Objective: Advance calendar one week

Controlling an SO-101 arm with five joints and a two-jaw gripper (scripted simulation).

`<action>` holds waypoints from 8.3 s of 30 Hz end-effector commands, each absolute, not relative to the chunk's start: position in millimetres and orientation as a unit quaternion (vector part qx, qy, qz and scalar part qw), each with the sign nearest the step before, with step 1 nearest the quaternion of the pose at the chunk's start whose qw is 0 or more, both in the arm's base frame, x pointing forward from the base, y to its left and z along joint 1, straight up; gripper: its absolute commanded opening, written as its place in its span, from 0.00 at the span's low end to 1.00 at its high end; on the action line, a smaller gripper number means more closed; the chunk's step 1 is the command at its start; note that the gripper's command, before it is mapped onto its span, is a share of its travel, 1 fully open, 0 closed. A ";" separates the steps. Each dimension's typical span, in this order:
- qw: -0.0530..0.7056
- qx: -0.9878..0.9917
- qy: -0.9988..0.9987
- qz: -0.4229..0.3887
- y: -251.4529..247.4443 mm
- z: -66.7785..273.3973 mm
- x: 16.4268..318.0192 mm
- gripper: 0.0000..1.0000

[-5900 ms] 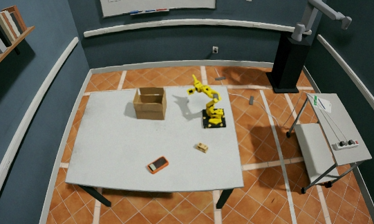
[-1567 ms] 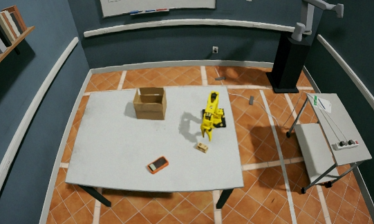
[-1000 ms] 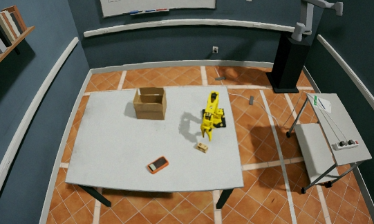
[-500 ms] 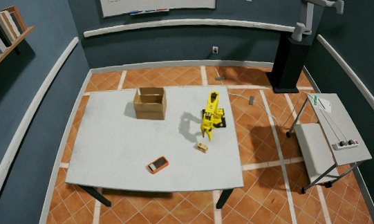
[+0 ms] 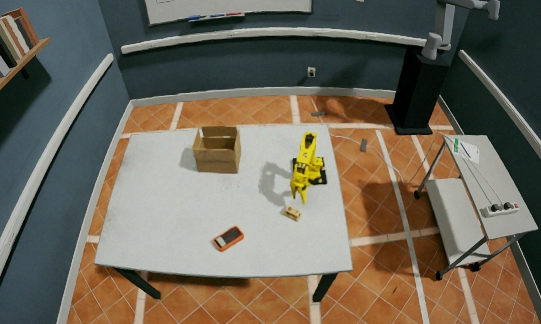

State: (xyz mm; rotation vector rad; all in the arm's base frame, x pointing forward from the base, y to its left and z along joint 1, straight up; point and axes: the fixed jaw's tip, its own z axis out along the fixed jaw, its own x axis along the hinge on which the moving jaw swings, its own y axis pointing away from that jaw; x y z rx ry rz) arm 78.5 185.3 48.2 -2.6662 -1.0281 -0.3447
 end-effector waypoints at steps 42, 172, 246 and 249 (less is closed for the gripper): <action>0.308 -0.877 -0.279 -0.242 199.0 138.9 81.8 0.35; -0.008 -0.948 0.317 0.001 193.3 19.5 87.3 0.35; -0.008 -0.948 0.317 0.001 200.8 1.9 93.2 0.20; -0.008 -0.948 0.317 0.001 200.8 1.9 93.2 0.20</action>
